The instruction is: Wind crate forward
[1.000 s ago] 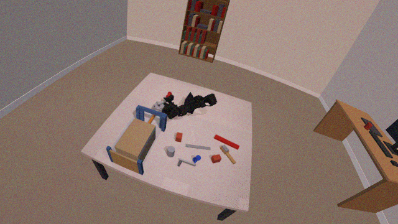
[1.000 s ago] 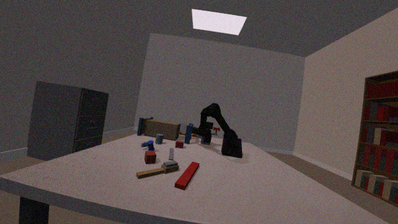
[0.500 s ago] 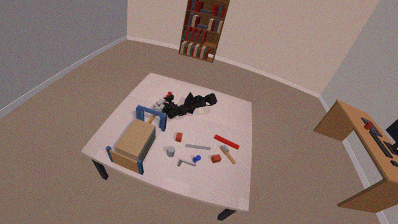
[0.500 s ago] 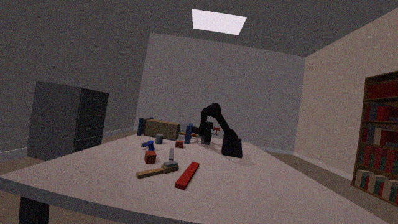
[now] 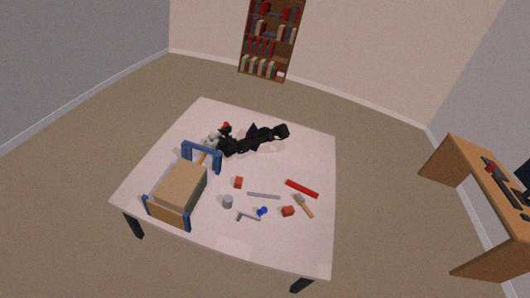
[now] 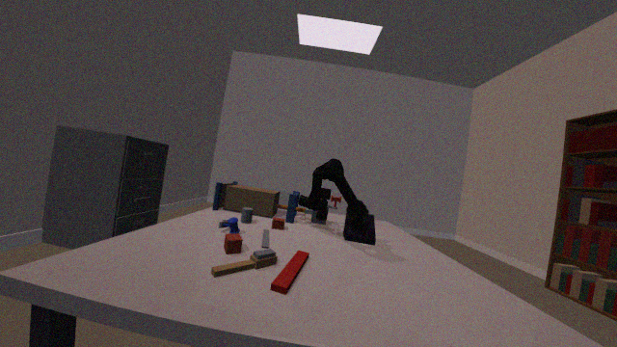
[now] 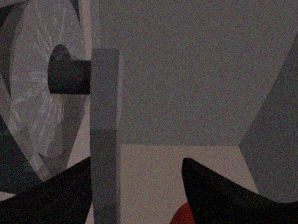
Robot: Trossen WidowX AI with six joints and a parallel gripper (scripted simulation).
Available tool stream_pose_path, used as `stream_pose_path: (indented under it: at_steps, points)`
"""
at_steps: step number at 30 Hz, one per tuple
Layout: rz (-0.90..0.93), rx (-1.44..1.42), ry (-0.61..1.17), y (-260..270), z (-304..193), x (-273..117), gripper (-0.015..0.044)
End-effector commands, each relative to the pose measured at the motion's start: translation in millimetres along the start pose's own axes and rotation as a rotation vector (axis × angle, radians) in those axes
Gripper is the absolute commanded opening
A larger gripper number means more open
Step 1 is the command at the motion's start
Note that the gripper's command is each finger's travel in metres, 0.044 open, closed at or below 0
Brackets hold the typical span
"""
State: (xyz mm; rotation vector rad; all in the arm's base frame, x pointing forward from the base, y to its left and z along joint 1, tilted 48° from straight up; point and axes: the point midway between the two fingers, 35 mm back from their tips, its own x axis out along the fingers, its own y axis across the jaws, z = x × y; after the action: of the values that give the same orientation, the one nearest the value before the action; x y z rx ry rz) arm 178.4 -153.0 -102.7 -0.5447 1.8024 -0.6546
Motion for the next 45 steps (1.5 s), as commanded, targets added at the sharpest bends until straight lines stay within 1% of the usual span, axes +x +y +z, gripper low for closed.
stream_pose_path:
  at_steps: [1,29,32,37,39,45]
  points:
    - [-0.014,-0.009,0.007,-2,-2,0,0.024]
    - [0.001,0.0,-0.001,0,1,-2,0.024]
    - [0.008,-0.002,-0.005,1,5,-23,0.024]
    - [0.009,-0.003,-0.003,2,4,-90,0.024]
    - [0.004,-0.002,0.0,1,0,-108,0.024]
    - [0.004,-0.002,0.001,1,-1,-110,0.024]
